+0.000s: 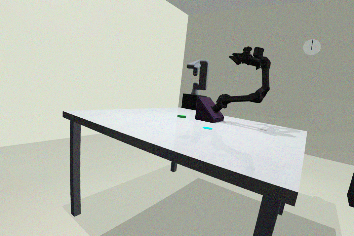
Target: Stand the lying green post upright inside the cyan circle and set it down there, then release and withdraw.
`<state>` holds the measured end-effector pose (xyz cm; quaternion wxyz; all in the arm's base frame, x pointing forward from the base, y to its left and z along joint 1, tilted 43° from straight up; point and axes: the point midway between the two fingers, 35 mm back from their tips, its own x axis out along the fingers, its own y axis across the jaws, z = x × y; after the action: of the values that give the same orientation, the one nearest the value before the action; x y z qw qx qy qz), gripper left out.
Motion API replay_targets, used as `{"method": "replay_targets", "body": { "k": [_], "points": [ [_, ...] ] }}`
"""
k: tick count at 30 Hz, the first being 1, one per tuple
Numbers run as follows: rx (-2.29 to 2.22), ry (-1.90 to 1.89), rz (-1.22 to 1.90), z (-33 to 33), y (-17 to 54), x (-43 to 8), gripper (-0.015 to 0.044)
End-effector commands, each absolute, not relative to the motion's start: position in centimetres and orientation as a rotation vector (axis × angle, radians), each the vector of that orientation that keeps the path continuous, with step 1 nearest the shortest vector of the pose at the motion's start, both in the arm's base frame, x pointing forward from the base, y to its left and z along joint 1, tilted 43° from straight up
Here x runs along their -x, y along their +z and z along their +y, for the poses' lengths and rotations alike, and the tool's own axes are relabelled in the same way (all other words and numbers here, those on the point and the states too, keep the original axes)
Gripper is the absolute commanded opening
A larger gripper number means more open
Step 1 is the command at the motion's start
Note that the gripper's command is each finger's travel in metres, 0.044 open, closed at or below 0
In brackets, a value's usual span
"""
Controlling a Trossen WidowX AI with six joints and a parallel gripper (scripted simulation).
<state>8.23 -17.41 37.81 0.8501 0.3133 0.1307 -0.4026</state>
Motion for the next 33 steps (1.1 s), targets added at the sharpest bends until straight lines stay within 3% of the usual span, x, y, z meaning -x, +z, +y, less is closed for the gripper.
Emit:
{"method": "replay_targets", "body": {
  "k": [1, 7, 20, 33],
  "points": [
    [-0.660, -0.846, 0.278, -17.5, 37.8, -8.2, 0.0374],
    [-0.670, -0.782, 0.379, -21.2, 35.4, -8.8, 0.0233],
    [-0.899, -0.614, 0.675, -27.9, 25.4, -12.3, 0.0233],
    [-1.053, -0.419, 1.037, -29.1, 12.9, -17.1, 0.0233]
  ]
}}
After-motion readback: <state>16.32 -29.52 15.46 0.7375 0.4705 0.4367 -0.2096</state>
